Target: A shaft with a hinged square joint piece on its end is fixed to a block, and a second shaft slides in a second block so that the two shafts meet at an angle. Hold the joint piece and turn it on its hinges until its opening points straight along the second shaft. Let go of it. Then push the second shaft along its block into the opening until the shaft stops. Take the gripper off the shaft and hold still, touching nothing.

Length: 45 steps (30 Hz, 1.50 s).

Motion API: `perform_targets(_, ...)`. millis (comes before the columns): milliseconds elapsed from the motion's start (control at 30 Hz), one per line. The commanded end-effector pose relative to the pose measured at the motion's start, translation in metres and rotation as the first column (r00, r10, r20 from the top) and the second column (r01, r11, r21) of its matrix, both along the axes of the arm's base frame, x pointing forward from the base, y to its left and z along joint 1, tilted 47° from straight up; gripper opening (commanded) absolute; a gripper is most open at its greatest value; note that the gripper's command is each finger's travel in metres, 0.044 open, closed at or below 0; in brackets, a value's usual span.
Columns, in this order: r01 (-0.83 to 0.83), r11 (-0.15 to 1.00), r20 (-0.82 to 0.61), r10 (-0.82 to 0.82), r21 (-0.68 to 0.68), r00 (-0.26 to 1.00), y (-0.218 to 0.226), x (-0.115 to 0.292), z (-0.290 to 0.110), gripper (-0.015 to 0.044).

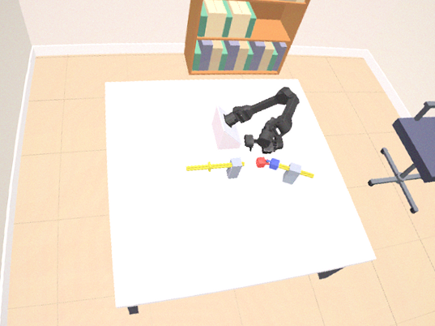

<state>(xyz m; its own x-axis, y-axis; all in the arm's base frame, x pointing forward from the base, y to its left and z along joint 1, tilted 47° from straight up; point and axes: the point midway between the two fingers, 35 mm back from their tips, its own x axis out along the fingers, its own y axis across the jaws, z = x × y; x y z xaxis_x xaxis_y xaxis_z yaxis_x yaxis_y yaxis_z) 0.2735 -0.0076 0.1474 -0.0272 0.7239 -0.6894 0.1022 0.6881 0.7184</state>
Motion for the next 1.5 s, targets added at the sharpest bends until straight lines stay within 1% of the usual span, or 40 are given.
perform_targets(0, 0.089, 0.996, -0.110, -0.086, 0.021, 0.990, -0.002, 0.000, -0.009, 0.0440)
perform_targets(200, 0.217, 0.976, -0.268, -0.203, 0.022, 0.942, -0.004, 0.001, -0.020, 0.0440)
perform_targets(400, 0.336, 0.942, -0.421, -0.305, 0.001, 0.854, -0.006, 0.001, -0.030, 0.0440)
perform_targets(633, 0.458, 0.887, -0.583, -0.399, -0.051, 0.708, -0.008, 0.001, -0.042, 0.0440)
perform_targets(867, 0.554, 0.822, -0.717, -0.463, -0.128, 0.521, -0.009, 0.001, -0.054, 0.0440)
perform_targets(1233, 0.639, 0.714, -0.849, -0.497, -0.284, 0.178, -0.012, -0.001, -0.071, 0.0440)
perform_targets(1300, 0.642, 0.708, -0.854, -0.496, -0.295, 0.156, -0.012, -0.001, -0.072, 0.0440)
perform_targets(1467, 0.642, 0.708, -0.854, -0.496, -0.295, 0.156, -0.012, -0.001, -0.072, 0.0440)
